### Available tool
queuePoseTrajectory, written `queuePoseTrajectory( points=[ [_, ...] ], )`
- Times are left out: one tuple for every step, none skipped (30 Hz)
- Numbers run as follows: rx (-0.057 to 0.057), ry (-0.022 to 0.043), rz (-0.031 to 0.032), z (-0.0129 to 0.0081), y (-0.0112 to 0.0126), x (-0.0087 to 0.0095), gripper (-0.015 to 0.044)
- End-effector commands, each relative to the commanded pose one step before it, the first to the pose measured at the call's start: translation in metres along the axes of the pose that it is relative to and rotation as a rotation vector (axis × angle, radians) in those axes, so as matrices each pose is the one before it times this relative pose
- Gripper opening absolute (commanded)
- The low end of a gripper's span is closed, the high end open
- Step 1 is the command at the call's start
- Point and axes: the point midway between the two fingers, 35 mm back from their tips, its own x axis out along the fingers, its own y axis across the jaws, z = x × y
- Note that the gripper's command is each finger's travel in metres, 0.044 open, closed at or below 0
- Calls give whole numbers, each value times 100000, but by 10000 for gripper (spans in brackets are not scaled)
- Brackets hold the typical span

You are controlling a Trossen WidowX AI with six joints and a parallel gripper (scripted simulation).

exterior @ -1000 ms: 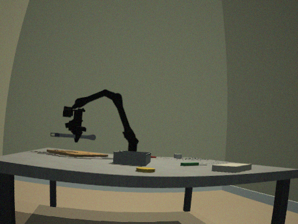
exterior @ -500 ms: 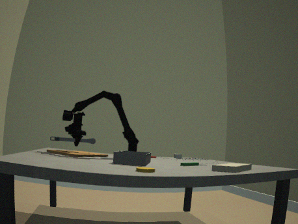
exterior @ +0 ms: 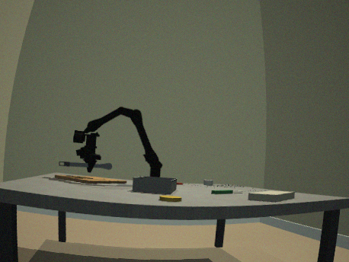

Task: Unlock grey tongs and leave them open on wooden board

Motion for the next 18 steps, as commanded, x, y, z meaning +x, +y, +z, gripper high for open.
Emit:
queuePoseTrajectory(
  points=[
    [2, -14, -6, 4, -1, -24, 86],
    [0, 0, 0, 0, 0, 0, 113],
    [0, 0, 0, 0, 0, 0, 139],
    [0, 0, 0, 0, 0, 0, 165],
    [0, 0, 0, 0, 0, 0, 191],
    [0, 0, 0, 0, 0, 0, 217],
    [0, 0, 0, 0, 0, 0, 244],
    [0, 0, 0, 0, 0, 0, 270],
    [0, 0, 0, 0, 0, 0, 296],
    [0, 0, 0, 0, 0, 0, 323],
    [0, 0, 0, 0, 0, 0, 349],
    [0, 0, 0, 0, 0, 0, 375],
    [0, 0, 0, 0, 0, 0, 401],
    [0, 0, 0, 0, 0, 0, 427],
    [0, 0, 0, 0, 0, 0, 440],
    [0, 0, 0, 0, 0, 0, 440],
    [0, 0, 0, 0, 0, 0, 440],
    [0, 0, 0, 0, 0, 0, 440]
  ],
)
